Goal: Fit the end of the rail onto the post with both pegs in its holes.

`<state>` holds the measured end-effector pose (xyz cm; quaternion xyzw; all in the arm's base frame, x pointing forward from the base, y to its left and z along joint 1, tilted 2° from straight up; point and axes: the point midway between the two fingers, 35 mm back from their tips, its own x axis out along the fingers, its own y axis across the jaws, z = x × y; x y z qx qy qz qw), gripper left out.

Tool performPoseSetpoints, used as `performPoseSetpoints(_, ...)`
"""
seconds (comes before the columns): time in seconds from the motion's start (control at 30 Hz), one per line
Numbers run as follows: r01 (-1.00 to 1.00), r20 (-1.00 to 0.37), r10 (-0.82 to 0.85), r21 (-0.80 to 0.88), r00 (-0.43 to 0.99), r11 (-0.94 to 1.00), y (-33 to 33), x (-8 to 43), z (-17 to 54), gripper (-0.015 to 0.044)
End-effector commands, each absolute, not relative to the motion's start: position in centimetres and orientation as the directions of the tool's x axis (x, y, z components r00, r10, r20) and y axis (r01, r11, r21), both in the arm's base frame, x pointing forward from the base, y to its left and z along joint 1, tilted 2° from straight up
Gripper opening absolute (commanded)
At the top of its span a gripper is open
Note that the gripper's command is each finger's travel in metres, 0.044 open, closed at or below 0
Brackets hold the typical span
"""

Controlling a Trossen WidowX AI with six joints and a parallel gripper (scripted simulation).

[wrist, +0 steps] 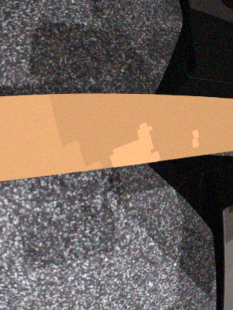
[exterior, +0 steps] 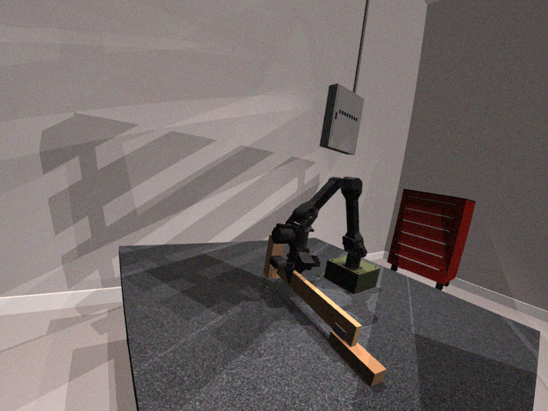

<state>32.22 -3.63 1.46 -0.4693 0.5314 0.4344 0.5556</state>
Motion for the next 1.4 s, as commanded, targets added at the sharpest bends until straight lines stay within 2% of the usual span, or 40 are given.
performPoseSetpoints(0.0,-0.982,-0.998,-0.017,-0.061,0.059,0.178,-3.8,32.2,1.4,0.0)
performPoseSetpoints(1.37,-0.982,-0.998,-0.018,-0.061,0.059,0.178,-5.1,32.0,1.5,0.0)
